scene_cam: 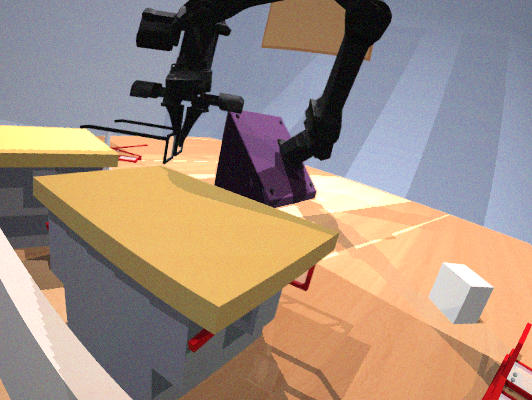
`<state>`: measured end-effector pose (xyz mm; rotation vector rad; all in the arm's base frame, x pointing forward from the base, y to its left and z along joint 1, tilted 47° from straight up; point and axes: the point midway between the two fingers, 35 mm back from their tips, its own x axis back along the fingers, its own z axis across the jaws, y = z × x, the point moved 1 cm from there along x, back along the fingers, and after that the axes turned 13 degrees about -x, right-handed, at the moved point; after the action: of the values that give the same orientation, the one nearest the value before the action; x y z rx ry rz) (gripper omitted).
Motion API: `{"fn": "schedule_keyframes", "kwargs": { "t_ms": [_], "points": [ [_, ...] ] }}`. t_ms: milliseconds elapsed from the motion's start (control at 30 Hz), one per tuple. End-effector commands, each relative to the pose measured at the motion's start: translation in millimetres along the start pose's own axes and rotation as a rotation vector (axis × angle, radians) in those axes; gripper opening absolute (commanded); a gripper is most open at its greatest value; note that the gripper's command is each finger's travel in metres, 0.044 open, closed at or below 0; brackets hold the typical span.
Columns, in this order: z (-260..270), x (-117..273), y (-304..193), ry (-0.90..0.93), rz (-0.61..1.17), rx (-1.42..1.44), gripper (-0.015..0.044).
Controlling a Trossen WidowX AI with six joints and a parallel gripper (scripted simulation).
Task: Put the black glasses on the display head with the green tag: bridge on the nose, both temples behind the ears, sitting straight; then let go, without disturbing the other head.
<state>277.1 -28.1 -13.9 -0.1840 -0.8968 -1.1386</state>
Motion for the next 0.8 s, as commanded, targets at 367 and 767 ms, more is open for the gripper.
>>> {"fn": "schedule_keyframes", "kwargs": {
  "t_ms": [367, 767],
  "points": [
    [0.1, -14.6, 0.7, 0.003, -0.006, -0.004, 0.0000],
    [0.5, -26.2, 0.8, 0.004, -0.006, -0.004, 0.0000]
  ]
}}
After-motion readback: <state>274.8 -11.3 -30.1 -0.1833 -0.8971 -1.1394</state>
